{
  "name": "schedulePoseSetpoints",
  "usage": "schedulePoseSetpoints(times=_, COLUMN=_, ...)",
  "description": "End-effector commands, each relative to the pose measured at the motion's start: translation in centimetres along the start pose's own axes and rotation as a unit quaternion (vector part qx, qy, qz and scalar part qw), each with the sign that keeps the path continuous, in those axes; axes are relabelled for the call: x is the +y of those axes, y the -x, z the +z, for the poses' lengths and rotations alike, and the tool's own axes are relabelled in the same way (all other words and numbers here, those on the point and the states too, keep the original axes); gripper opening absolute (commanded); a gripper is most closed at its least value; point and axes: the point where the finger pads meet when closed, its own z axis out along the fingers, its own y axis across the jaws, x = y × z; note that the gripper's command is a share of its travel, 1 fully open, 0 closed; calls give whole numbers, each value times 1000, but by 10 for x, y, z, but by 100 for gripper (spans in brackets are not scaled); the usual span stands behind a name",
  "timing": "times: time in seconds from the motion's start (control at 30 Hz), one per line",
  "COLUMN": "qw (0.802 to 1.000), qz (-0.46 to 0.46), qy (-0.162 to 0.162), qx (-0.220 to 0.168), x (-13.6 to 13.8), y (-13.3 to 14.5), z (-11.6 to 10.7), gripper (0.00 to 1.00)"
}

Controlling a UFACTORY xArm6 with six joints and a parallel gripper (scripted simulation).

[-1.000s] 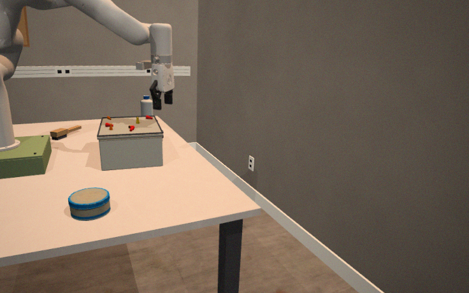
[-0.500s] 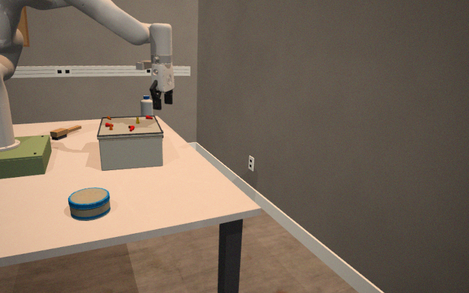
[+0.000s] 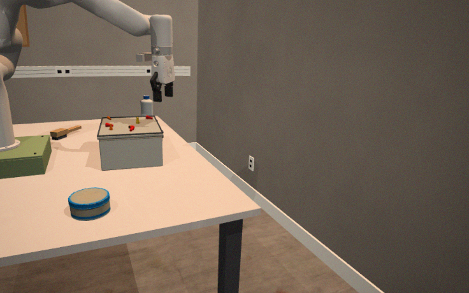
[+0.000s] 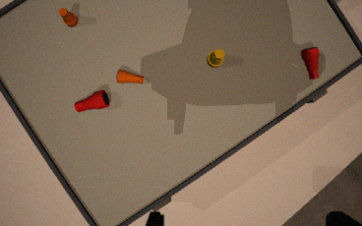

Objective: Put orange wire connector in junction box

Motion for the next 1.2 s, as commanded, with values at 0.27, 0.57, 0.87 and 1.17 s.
schedulePoseSetpoints(times=0.27, qw=1000, qz=0, qy=1, qx=-2, x=4, y=-2, z=-64, gripper=100)
schedulePoseSetpoints(times=0.57, qw=1000, qz=0, qy=1, qx=-2, x=4, y=-3, z=-73, gripper=100)
schedulePoseSetpoints(times=0.87, qw=999, qz=-53, qy=-5, qx=-2, x=20, y=-17, z=-98, gripper=100)
schedulePoseSetpoints(times=1.17, qw=984, qz=-175, qy=-21, qx=0, x=50, y=-55, z=-157, gripper=100)
